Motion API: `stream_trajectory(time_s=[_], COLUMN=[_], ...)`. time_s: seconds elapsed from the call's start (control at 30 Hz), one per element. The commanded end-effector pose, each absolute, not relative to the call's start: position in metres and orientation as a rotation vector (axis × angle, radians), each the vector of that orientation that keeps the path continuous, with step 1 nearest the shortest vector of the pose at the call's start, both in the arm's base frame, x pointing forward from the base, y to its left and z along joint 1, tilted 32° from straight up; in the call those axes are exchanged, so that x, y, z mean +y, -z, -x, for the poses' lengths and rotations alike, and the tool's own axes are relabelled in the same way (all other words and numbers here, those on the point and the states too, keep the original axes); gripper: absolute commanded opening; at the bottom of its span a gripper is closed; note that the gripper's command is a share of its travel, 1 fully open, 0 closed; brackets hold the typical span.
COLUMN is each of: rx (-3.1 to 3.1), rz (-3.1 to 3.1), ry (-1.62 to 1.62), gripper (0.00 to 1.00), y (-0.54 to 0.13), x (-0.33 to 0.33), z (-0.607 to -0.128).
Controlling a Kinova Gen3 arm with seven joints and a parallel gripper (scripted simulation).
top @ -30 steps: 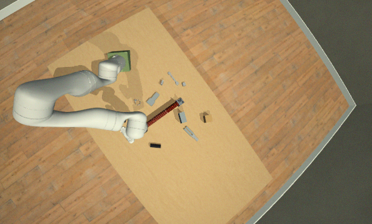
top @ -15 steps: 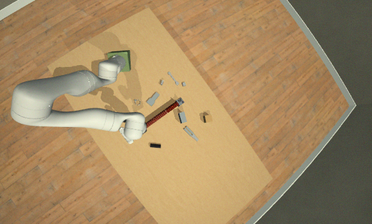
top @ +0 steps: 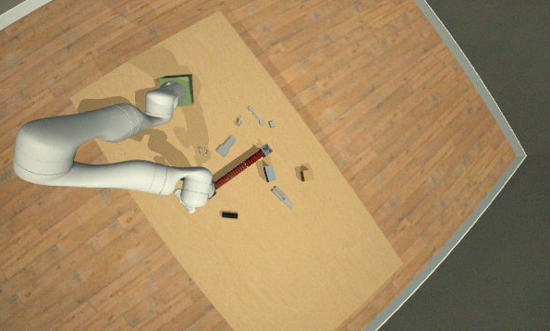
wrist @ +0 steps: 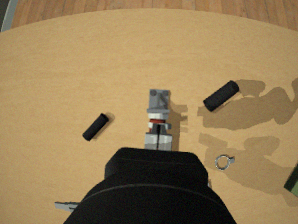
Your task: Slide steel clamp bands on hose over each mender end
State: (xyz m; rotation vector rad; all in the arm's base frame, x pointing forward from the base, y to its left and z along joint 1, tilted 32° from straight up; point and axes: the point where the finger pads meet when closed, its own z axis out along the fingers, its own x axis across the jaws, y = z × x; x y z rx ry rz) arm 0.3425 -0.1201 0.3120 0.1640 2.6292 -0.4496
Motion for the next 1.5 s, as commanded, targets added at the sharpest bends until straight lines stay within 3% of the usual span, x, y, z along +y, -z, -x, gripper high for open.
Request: stream_trajectory(time_s=[0.0, 1.47], rx=[2.631, 2.634], rz=[-0.152, -0.124], ry=[0.432, 0.418], gripper=[0.00, 0.00], y=[-0.3104, -0.3082], x=[-0.1167, -0.1217], z=[-0.3433, -0.3426])
